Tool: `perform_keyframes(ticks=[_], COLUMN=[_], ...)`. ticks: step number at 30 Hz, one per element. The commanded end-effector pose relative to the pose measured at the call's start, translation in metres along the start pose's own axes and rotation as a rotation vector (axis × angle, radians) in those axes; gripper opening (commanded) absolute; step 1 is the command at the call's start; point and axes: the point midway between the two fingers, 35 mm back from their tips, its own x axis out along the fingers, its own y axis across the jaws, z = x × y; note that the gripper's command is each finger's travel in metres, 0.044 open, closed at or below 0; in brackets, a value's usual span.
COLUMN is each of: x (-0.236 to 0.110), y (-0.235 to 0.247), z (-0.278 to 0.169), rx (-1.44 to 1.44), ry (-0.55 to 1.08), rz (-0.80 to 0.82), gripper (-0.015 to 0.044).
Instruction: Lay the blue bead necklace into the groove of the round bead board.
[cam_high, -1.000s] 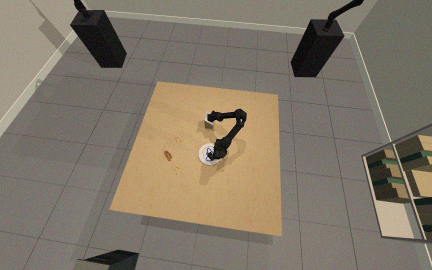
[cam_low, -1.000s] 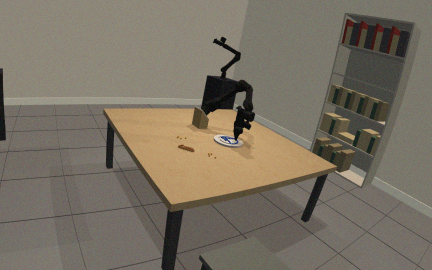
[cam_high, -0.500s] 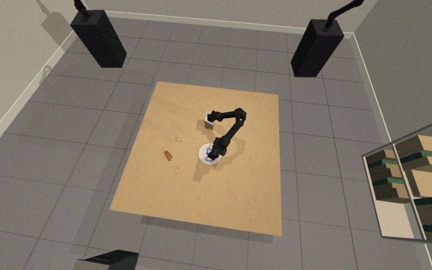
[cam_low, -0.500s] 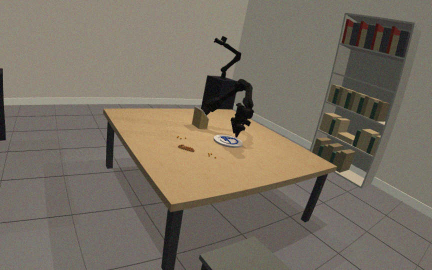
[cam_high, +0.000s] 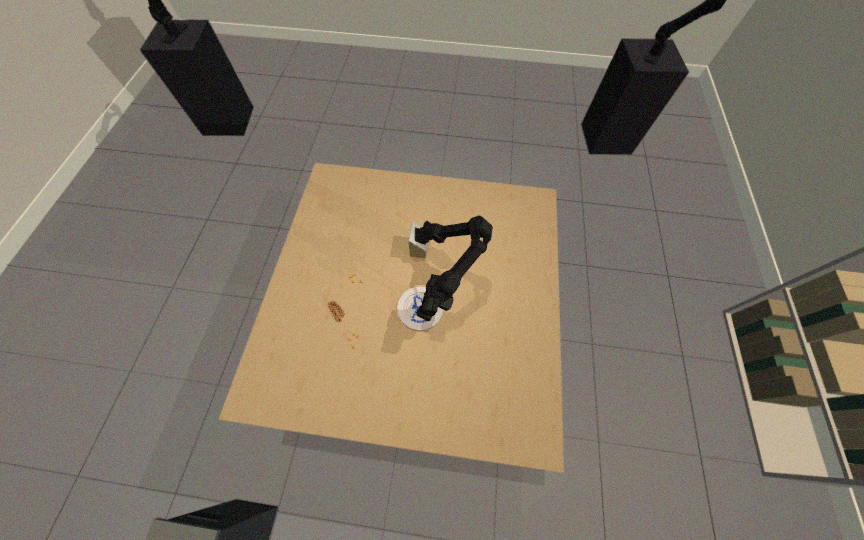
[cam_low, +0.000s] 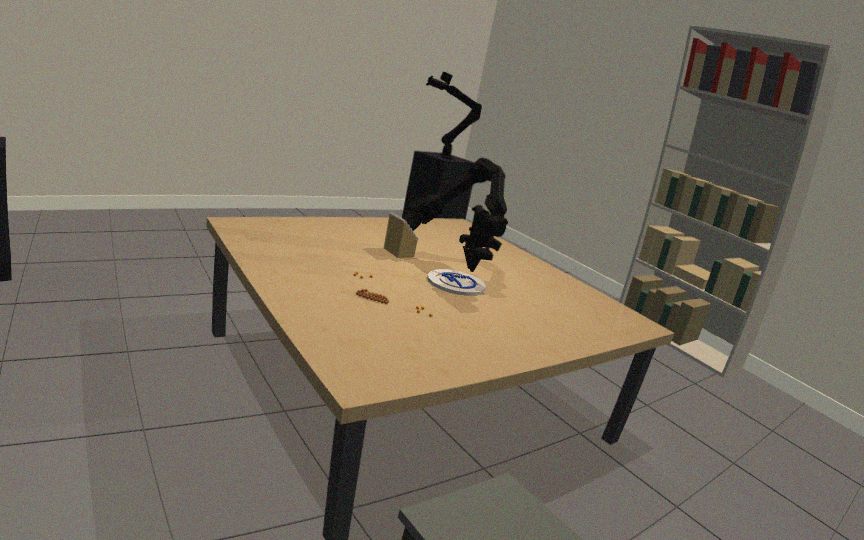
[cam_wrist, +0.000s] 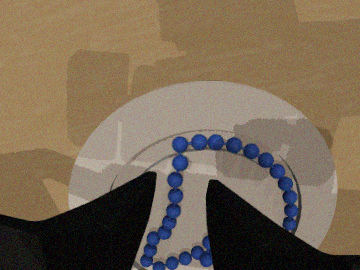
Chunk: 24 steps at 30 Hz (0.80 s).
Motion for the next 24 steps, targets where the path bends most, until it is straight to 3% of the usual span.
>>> perform_keyframes(ticks=[1,24], x=[0.0,0.031], y=[-0.001,0.002], z=[0.0,-0.001], rx=[0.0,0.002], ry=[-0.001,0.001], rz=[-0.004,0.004], gripper=[0.012,0.012])
